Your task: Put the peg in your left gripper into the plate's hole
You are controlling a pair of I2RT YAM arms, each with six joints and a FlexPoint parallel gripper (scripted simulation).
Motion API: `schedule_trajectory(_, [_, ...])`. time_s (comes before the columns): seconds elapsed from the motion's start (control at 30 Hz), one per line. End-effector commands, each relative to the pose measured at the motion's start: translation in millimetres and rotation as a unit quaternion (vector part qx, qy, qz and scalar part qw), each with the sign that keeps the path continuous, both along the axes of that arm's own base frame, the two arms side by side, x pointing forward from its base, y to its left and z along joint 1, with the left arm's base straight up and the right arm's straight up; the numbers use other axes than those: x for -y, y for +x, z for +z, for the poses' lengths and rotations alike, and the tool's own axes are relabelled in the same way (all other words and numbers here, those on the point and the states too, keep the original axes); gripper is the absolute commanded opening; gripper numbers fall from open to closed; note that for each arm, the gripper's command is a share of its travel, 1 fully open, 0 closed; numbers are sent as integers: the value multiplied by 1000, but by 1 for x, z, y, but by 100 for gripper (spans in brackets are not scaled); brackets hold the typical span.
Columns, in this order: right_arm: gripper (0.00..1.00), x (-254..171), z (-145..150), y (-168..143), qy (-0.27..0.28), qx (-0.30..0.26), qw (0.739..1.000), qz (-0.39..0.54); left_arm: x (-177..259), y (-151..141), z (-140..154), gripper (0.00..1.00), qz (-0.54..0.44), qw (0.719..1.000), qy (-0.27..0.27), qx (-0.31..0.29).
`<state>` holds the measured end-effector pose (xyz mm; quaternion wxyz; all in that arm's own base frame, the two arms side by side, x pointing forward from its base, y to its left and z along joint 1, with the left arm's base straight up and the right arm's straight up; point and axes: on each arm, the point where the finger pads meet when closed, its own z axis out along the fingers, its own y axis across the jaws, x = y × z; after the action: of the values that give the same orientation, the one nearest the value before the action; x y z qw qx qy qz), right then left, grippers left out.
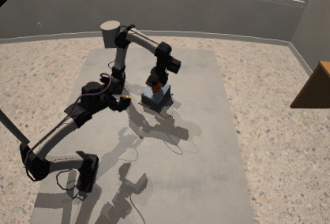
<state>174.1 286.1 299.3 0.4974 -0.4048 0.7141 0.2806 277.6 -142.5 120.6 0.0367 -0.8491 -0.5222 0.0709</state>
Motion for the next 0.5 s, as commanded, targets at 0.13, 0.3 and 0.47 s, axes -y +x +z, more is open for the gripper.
schedule_trajectory(0.13, [100,3,2,-2,5,-1,1000,-4,2,0,9,34,-10,1000,-15,25])
schedule_trajectory(0.3, [100,3,2,-2,5,-1,1000,-4,0,1,6,34,-9,999,-16,27])
schedule_trajectory(0.47, [100,3,2,-2,5,-1,1000,-4,-1,1,4,34,-8,999,-16,28])
